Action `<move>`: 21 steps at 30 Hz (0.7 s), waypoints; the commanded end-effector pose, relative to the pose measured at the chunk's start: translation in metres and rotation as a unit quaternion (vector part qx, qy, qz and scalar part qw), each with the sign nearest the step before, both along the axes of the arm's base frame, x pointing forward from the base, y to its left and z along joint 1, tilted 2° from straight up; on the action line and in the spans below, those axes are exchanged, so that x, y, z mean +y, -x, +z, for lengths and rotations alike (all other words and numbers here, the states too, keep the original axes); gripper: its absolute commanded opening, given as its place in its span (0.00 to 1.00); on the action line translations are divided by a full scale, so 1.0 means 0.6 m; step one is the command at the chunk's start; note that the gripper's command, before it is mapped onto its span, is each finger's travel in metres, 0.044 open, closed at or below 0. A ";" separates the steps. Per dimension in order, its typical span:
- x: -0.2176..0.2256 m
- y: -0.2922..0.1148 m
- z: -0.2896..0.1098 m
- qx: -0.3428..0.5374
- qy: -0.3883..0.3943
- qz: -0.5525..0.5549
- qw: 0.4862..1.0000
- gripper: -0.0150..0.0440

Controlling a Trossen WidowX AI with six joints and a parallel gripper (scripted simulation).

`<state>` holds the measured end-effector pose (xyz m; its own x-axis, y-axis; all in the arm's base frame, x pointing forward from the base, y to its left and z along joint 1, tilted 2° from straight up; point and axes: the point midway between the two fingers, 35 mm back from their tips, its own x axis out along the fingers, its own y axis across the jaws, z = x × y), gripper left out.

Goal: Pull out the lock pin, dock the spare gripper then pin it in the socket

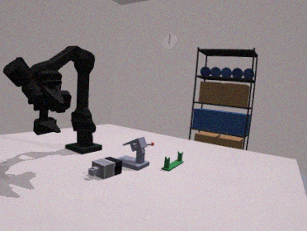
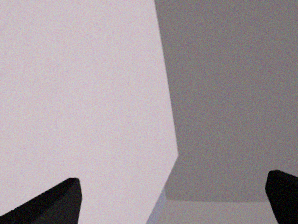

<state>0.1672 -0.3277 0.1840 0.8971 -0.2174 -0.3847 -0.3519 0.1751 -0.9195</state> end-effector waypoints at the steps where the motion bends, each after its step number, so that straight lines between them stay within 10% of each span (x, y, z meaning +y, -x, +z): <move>1: 0.001 -0.004 -0.001 0.002 -0.004 0.001 1.000 0.89; 4: 0.026 -0.057 -0.008 0.029 -0.054 0.021 0.998 0.76; 21: 0.362 -0.280 -0.041 0.346 -0.223 0.107 0.905 0.76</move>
